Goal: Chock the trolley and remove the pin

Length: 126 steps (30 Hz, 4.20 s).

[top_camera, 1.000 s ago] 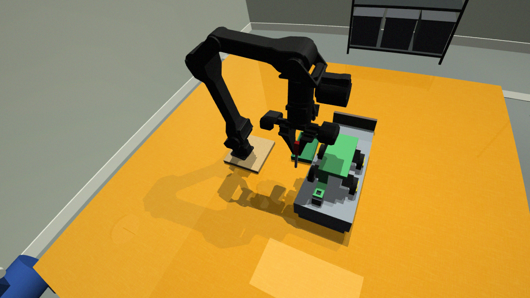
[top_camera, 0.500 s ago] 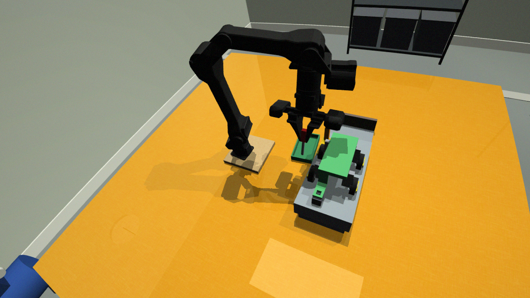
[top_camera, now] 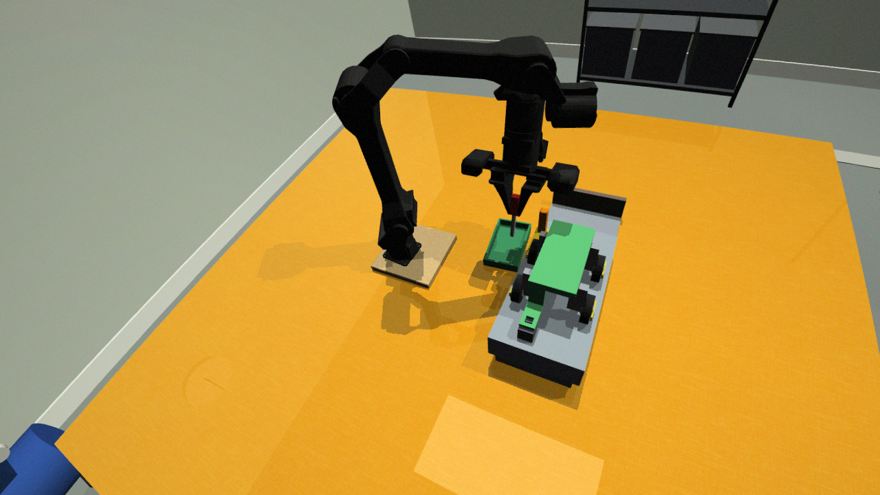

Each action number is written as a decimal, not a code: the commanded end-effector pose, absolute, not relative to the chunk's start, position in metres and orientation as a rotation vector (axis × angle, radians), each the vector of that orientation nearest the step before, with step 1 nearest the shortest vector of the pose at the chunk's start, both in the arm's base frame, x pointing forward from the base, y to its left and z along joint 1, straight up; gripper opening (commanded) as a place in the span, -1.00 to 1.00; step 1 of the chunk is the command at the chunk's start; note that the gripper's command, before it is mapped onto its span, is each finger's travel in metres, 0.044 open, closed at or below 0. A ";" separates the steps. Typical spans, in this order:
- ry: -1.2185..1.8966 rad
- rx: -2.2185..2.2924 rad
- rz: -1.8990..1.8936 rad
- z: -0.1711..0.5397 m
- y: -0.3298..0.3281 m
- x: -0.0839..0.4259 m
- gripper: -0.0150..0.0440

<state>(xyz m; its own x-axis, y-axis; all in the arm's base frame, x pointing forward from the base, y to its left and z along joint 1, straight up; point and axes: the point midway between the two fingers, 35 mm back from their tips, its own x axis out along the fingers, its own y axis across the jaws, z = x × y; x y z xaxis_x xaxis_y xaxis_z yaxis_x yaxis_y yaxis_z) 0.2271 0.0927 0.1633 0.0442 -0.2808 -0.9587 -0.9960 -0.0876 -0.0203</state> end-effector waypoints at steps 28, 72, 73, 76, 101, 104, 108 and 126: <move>0.961 -1.837 1.558 0.161 0.119 0.222 -0.49; -0.137 -2.306 2.246 0.157 0.113 0.218 -0.49; -0.147 -2.307 2.251 0.155 0.112 0.216 -0.49; -0.170 -2.311 2.261 0.148 0.112 0.208 -0.49; -0.377 -2.196 2.192 0.092 0.131 0.198 -0.49; -0.378 -2.195 2.192 0.083 0.136 0.197 -0.49; -0.378 -2.195 2.191 0.077 0.140 0.196 -0.49; -0.377 -2.196 2.192 0.074 0.129 0.198 0.15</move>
